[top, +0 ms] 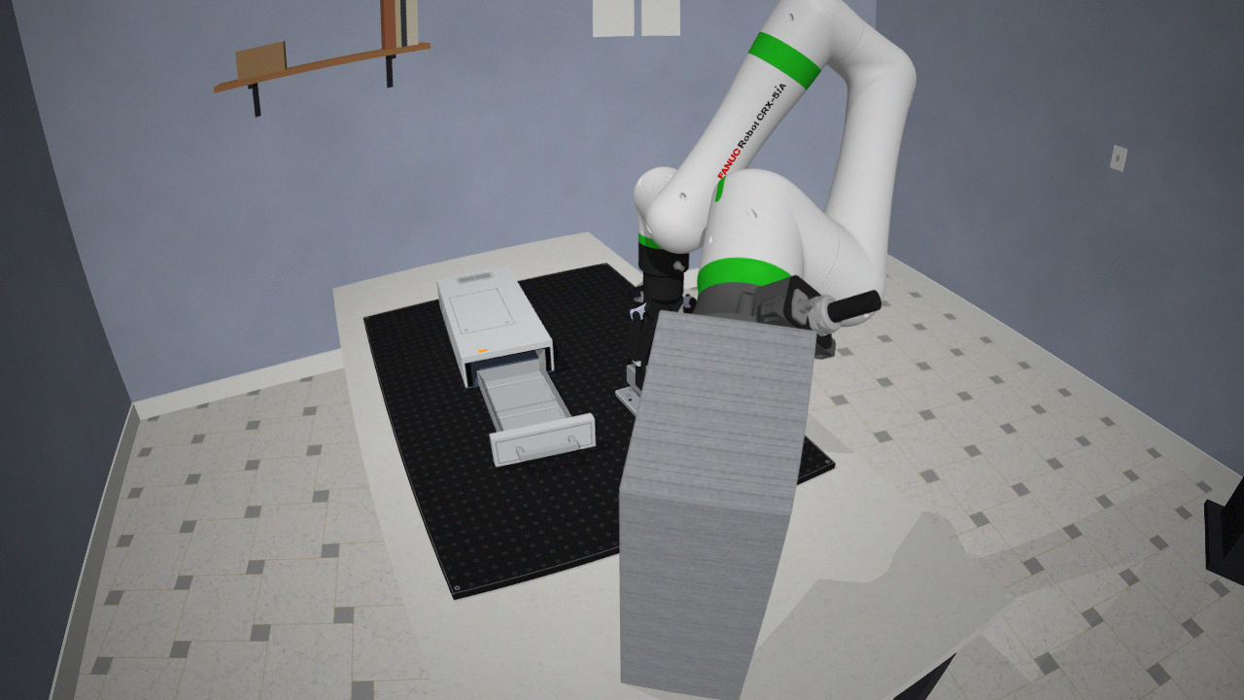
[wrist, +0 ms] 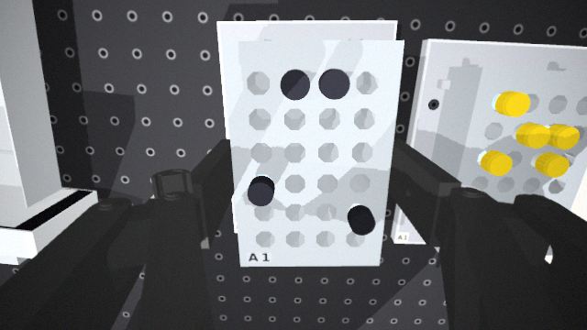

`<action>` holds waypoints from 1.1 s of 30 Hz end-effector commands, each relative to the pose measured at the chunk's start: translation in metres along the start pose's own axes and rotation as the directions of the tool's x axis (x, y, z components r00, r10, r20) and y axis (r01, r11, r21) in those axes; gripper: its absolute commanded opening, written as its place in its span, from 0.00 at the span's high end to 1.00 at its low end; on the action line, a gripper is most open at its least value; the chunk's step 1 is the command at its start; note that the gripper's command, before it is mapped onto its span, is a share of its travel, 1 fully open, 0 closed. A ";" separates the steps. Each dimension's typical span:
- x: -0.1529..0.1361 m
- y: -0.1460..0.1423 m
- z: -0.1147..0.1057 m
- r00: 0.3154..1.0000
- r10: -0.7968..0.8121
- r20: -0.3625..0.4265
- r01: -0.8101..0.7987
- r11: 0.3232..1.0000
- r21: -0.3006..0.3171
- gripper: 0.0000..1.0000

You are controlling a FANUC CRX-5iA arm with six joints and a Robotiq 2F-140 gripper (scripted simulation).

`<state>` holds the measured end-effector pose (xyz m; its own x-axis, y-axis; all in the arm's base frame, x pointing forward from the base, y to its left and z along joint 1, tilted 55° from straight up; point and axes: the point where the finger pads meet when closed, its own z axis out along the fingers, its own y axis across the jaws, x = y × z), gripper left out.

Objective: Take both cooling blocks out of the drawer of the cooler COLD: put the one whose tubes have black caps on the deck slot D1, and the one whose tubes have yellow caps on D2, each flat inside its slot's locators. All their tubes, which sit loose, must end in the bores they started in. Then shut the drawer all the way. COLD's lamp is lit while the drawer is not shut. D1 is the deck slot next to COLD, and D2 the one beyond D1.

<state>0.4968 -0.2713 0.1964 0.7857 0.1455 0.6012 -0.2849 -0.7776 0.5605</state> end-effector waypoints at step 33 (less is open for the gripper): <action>0.000 0.000 -0.012 1.000 0.000 -0.002 0.000 1.000 0.000 0.90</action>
<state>0.4906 -0.2645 0.2025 0.7856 0.1459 0.6013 -0.2848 -0.7775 0.5607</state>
